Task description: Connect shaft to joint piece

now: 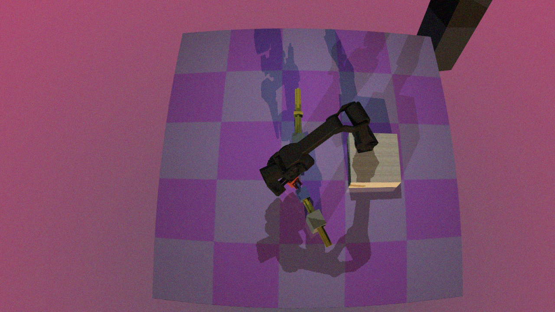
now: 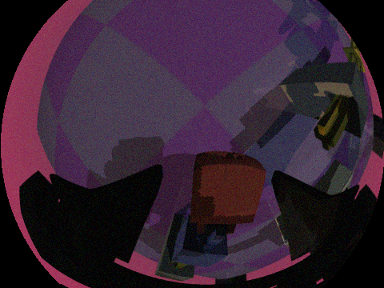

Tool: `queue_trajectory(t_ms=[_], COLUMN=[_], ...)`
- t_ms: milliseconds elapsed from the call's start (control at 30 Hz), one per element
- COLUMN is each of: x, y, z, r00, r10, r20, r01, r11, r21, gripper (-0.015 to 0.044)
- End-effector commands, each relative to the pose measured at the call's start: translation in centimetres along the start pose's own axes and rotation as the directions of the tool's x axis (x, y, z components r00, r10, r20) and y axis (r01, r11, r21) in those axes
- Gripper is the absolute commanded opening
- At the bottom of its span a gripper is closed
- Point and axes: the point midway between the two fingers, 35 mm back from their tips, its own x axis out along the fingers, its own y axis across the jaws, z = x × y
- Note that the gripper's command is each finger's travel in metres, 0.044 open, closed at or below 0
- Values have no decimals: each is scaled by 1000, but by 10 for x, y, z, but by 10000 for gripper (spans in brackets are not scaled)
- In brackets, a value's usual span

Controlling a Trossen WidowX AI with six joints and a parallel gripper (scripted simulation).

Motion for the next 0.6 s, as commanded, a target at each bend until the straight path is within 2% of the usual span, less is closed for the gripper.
queue_trajectory(t_ms=[0,567], x=[4,30], y=[-1,-1], z=[-3,-3], r00=[1000,1000], r10=[0,0], r20=[-4,-4], r01=[0,0], r11=[1000,1000], r21=[8,8], gripper=[440,440])
